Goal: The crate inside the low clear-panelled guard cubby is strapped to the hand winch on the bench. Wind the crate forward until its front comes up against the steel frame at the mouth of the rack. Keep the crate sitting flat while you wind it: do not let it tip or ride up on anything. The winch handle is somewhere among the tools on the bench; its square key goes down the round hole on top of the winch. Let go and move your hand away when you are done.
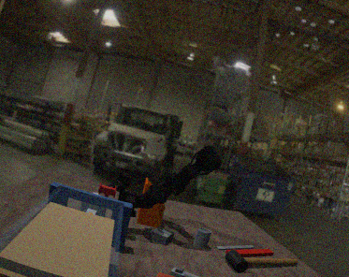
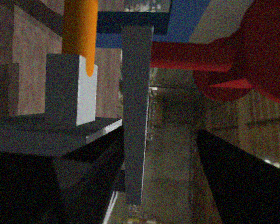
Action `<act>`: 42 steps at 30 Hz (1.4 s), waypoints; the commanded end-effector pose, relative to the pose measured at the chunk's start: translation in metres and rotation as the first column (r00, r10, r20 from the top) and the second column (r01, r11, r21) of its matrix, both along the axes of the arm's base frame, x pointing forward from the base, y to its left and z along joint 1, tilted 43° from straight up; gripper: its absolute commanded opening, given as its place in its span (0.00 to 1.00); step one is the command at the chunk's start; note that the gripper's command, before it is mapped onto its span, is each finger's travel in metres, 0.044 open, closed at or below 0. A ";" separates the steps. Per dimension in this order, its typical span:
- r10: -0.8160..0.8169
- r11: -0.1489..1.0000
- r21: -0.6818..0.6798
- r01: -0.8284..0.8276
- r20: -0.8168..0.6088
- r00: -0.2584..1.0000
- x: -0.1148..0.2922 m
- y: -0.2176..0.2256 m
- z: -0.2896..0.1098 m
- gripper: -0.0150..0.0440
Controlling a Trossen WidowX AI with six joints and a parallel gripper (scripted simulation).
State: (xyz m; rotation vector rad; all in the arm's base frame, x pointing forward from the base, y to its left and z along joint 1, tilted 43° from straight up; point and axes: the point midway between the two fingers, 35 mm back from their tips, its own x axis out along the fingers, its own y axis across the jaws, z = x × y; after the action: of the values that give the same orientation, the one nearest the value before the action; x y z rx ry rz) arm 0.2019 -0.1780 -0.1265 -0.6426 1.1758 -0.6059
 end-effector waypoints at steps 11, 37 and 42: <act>0.000 1.000 0.000 0.000 0.000 1.000 0.001 -0.003 0.004 0.66; 0.000 1.000 -0.001 0.000 0.000 1.000 0.002 -0.005 0.006 0.66; 0.000 1.000 -0.001 0.000 0.000 1.000 0.002 -0.005 0.006 0.66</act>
State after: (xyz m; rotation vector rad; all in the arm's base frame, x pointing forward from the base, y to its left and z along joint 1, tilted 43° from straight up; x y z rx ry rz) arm 0.2029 -0.1821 -0.1218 -0.6378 1.1776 -0.6036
